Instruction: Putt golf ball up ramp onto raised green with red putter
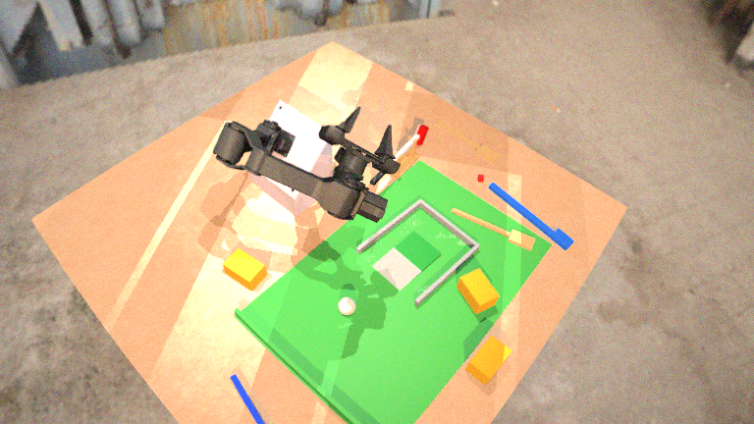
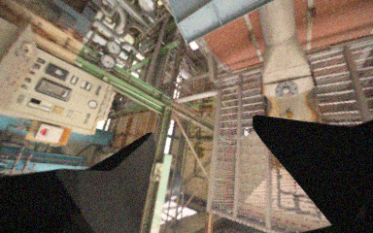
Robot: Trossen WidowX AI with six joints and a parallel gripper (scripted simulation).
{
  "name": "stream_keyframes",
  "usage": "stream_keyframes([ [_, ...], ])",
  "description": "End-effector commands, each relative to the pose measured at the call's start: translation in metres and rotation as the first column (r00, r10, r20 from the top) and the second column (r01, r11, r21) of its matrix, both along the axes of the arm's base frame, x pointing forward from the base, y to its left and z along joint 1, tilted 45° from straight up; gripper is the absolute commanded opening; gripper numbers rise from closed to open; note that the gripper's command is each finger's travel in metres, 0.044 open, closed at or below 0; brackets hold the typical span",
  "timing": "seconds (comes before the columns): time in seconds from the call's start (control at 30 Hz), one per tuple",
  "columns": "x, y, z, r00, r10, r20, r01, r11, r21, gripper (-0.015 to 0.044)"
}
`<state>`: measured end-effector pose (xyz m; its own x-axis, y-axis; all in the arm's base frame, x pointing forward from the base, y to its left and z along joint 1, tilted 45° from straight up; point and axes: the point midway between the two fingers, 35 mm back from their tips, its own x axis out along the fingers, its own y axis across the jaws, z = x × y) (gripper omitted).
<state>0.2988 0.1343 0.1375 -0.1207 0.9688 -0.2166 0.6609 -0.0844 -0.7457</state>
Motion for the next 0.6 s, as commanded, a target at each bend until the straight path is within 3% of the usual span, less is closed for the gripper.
stream_keyframes([
  [0.0,-0.001,0.001,-0.002,1.0,0.013,0.017,-0.013,1.0,-0.006,0.0426],
  [0.1,-0.017,0.008,-0.034,0.947,0.211,0.241,-0.191,0.976,-0.102,0.044],
  [0.17,-0.03,0.011,-0.061,0.828,0.389,0.404,-0.338,0.921,-0.195,0.044],
  [0.33,-0.057,0.007,-0.124,0.285,0.717,0.636,-0.62,0.644,-0.448,0.044],
  [0.43,-0.066,0.001,-0.15,-0.032,0.754,0.656,-0.689,0.459,-0.561,0.044],
  [0.57,-0.073,-0.008,-0.178,-0.383,0.68,0.625,-0.705,0.221,-0.674,0.044],
])
